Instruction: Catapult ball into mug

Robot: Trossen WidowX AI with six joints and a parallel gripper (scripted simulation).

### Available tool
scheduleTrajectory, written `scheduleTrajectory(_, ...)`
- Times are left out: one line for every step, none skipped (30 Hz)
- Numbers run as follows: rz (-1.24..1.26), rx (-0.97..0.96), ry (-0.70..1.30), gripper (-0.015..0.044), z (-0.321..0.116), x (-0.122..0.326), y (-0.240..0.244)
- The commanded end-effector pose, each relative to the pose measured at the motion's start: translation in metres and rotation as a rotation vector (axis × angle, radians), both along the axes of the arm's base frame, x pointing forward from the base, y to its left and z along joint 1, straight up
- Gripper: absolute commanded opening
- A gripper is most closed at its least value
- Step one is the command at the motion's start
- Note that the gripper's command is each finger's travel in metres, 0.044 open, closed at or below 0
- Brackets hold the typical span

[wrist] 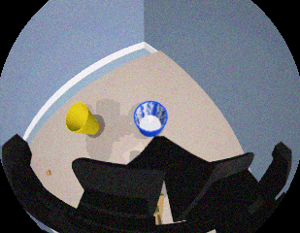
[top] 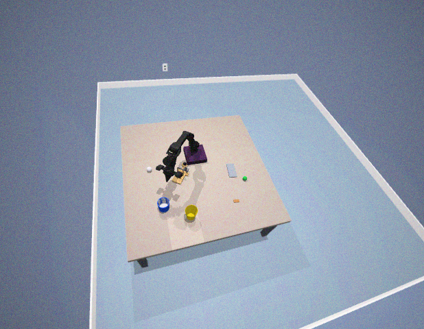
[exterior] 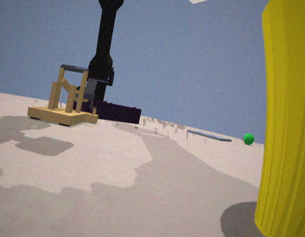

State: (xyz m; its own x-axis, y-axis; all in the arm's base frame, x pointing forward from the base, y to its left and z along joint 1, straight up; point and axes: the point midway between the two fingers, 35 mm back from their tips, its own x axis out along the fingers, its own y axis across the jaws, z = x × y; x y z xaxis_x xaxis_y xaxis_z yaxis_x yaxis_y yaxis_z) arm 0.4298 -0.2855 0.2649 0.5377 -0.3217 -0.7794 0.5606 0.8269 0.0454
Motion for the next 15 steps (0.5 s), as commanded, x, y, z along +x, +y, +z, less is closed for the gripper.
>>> scheduleTrajectory(0.054, -0.007, 0.087, 0.0, -0.017, -0.001, 0.019)
scheduleTrajectory(0.069, -0.009, 0.111, 0.0, -0.022, -0.002, 0.025)
scheduleTrajectory(0.084, -0.012, 0.134, 0.0, -0.026, -0.003, 0.03)
scheduleTrajectory(0.1, -0.014, 0.158, 0.0, -0.03, -0.005, 0.035)
scheduleTrajectory(0.115, -0.017, 0.182, 0.0, -0.035, -0.006, 0.04)
scheduleTrajectory(0.128, -0.019, 0.201, 0.0, -0.038, -0.007, 0.044)
scheduleTrajectory(0.141, -0.021, 0.219, 0.0, -0.042, -0.008, 0.049)
scheduleTrajectory(0.153, -0.022, 0.237, 0.0, -0.045, -0.01, 0.053)
scheduleTrajectory(0.166, -0.024, 0.255, 0.0, -0.048, -0.011, 0.057)
scheduleTrajectory(0.179, -0.026, 0.273, 0.0, -0.052, -0.013, 0.061)
scheduleTrajectory(0.192, -0.028, 0.291, 0.0, -0.055, -0.014, 0.065)
scheduleTrajectory(0.205, -0.03, 0.309, 0.0, -0.058, -0.016, 0.069)
scheduleTrajectory(0.218, -0.032, 0.327, 0.0, -0.062, -0.018, 0.073)
scheduleTrajectory(0.232, -0.034, 0.346, 0.0, -0.065, -0.02, 0.077)
scheduleTrajectory(0.245, -0.037, 0.364, 0.0, -0.068, -0.022, 0.081)
